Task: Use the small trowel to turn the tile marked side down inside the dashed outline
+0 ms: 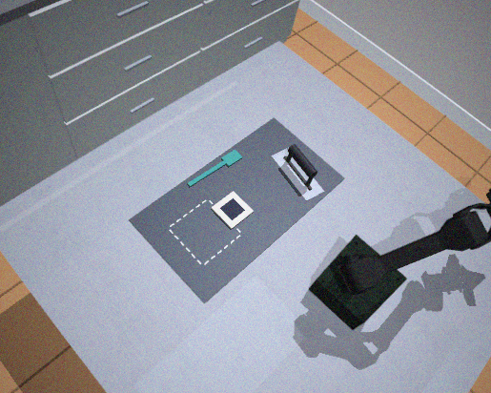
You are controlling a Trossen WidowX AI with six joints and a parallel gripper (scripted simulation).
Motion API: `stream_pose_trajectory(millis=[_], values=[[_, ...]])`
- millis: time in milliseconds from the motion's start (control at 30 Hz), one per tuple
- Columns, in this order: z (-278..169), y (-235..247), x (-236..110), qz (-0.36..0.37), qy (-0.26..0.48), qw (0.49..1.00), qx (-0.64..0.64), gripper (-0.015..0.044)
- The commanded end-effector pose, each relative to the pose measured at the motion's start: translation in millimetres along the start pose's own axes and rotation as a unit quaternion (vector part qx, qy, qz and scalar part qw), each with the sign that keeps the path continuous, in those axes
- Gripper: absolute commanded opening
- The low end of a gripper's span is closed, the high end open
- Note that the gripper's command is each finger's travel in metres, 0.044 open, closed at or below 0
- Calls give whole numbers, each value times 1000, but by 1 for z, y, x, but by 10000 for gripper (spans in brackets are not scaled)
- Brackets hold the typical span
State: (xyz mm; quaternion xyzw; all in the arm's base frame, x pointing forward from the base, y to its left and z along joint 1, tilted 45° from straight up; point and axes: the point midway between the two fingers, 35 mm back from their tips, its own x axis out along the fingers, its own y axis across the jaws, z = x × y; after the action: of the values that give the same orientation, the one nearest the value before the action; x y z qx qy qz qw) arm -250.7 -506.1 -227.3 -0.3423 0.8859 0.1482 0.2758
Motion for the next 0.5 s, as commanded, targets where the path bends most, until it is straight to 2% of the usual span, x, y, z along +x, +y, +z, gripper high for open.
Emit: stream_pose_trajectory(millis=[0,267,467], values=[[0,0,0,0,0,1000,0,0],[0,0,0,0,0,1000,0,0],[0,-1,0,-1,-1,1000,0,153]])
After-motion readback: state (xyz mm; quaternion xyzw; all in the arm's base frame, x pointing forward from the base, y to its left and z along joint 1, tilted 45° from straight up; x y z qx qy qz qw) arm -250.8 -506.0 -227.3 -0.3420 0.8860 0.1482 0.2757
